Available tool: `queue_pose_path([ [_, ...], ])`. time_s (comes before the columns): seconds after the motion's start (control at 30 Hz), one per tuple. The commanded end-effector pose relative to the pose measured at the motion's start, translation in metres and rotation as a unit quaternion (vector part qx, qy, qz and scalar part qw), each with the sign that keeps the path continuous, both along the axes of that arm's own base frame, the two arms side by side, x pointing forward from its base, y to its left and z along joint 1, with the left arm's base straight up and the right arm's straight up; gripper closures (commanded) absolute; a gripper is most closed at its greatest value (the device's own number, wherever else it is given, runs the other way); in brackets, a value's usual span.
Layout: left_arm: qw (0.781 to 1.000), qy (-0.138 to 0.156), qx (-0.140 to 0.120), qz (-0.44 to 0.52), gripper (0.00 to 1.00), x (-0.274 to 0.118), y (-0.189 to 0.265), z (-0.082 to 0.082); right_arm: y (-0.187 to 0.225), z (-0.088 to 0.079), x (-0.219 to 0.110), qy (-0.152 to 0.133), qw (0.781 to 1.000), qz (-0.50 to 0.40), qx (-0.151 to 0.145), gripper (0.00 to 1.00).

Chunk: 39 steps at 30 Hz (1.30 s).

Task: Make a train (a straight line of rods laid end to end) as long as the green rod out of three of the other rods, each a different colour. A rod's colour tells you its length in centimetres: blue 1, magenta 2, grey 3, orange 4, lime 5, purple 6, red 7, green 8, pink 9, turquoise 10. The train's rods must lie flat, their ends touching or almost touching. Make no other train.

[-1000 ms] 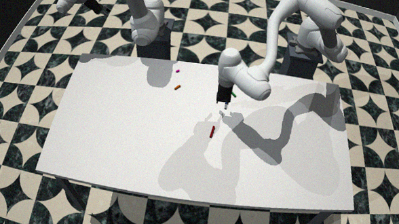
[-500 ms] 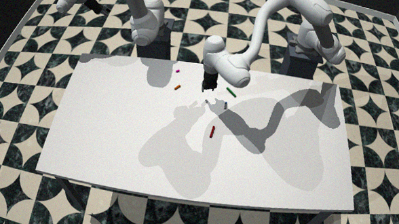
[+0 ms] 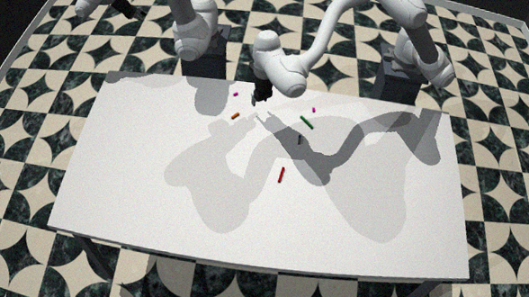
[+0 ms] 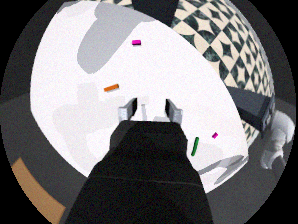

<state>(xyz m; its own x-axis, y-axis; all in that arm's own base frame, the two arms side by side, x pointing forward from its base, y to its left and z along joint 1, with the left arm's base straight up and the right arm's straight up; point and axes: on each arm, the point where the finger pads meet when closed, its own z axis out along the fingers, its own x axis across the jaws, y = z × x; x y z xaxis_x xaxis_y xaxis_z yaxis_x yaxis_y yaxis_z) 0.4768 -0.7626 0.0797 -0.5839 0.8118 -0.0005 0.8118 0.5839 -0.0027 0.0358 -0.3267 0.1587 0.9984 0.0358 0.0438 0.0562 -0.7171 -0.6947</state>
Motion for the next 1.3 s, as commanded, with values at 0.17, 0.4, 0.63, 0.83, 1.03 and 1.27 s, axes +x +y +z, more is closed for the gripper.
queue_pose_path([
  [0.17, 0.998, -0.002, 0.002, 0.062, 0.0, -0.0374, -0.0251, 0.0011, 0.0035, 0.0001, -0.0029, 0.003, 1.0, 0.001, 0.008, 0.0],
  [0.4, 0.998, -0.002, 0.001, 0.063, 0.0, -0.0376, -0.0252, 0.0011, 0.0035, 0.0001, -0.0029, 0.003, 1.0, 0.001, 0.008, 0.0],
  [0.63, 0.998, -0.002, 0.001, 0.062, 0.0, -0.0366, -0.0246, 0.0012, 0.0035, 0.0001, -0.0029, 0.003, 1.0, 0.001, 0.008, 0.0],
  [0.83, 0.998, -0.002, 0.001, 0.062, 0.0, -0.0366, -0.0246, 0.0012, 0.0035, 0.0001, -0.0029, 0.003, 1.0, 0.001, 0.008, 0.0],
  [1.03, 0.998, -0.002, 0.001, 0.062, 0.0, -0.0366, -0.0246, 0.0012, 0.0035, 0.0001, -0.0029, 0.003, 1.0, 0.001, 0.008, 0.0],
  [1.27, 0.998, -0.002, 0.001, 0.062, 0.0, -0.0366, -0.0246, 0.0012, 0.0035, 0.0001, -0.0029, 0.003, 1.0, 0.001, 0.008, 0.0],
])
